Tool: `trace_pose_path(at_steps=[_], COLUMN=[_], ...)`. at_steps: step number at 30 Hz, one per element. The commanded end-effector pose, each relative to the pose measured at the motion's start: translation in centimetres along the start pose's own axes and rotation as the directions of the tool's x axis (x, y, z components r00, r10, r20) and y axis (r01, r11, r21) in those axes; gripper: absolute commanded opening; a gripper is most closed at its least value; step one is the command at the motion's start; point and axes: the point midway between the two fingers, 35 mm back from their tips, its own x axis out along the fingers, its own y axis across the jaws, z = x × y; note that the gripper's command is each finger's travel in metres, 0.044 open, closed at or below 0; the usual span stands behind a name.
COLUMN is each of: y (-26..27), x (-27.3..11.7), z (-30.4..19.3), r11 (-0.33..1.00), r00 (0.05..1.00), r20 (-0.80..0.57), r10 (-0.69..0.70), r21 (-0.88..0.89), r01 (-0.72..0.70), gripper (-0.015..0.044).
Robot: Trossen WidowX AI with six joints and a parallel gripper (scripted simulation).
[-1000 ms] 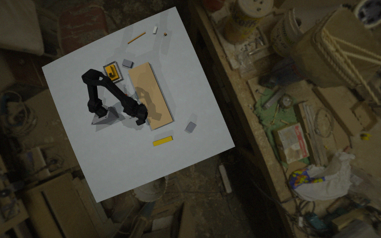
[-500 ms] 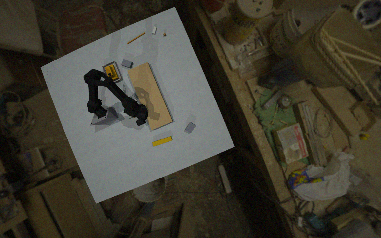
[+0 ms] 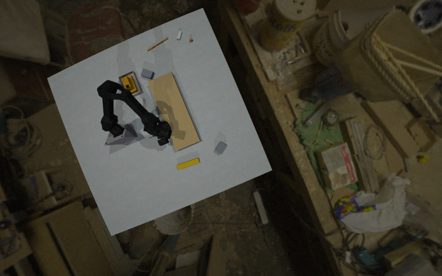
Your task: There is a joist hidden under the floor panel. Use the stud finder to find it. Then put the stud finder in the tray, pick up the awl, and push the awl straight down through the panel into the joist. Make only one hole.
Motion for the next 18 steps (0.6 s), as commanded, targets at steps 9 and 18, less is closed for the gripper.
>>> trace_pose_path(at_steps=[9,18], y=[-0.4,-0.3], x=[-3.9,-11.1], z=[0.3,-0.6], r11=[1.0,1.0], r00=[1.0,1.0], r20=[0.005,0.003], r10=[-0.005,-0.004], r21=[0.005,0.005], r01=[0.005,0.004], gripper=[0.0,0.0])
